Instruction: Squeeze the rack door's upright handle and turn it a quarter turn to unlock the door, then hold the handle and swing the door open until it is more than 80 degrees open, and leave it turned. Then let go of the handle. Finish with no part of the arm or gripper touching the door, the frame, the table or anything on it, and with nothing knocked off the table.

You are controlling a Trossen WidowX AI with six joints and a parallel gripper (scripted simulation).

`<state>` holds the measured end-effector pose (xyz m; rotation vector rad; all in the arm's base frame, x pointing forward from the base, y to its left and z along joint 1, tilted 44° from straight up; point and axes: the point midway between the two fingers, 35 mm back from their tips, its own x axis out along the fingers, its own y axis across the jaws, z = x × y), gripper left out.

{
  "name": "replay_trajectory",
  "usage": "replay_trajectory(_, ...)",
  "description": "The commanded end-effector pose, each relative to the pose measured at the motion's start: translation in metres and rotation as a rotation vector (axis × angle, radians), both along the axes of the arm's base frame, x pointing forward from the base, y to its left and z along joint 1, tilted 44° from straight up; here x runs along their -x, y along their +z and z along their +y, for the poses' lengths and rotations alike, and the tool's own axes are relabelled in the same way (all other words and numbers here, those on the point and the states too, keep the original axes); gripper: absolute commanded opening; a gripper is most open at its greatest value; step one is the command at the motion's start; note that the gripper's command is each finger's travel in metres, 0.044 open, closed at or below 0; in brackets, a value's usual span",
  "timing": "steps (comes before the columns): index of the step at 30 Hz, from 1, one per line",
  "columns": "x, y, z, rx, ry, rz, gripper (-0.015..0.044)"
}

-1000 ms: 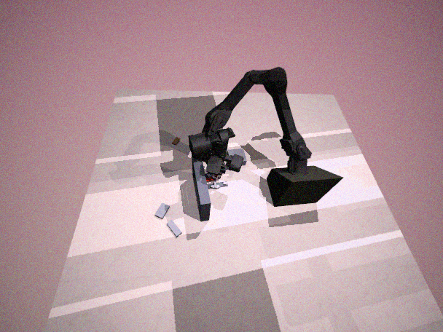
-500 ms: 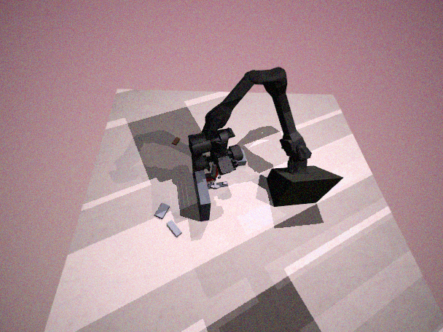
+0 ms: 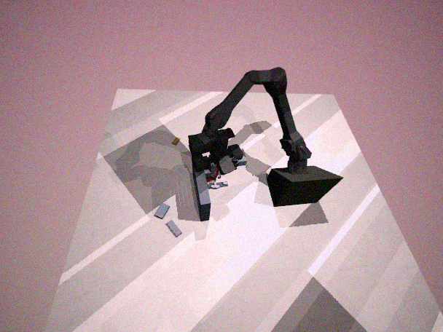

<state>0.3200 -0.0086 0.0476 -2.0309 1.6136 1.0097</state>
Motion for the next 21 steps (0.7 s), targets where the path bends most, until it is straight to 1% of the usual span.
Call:
replay_trajectory(1,0.0009,-0.0010,-0.0006,-0.002,0.000,0.009,0.0215)
replay_trajectory(21,0.0009,-0.0010,-0.0006,-0.002,0.000,0.009,0.0082)
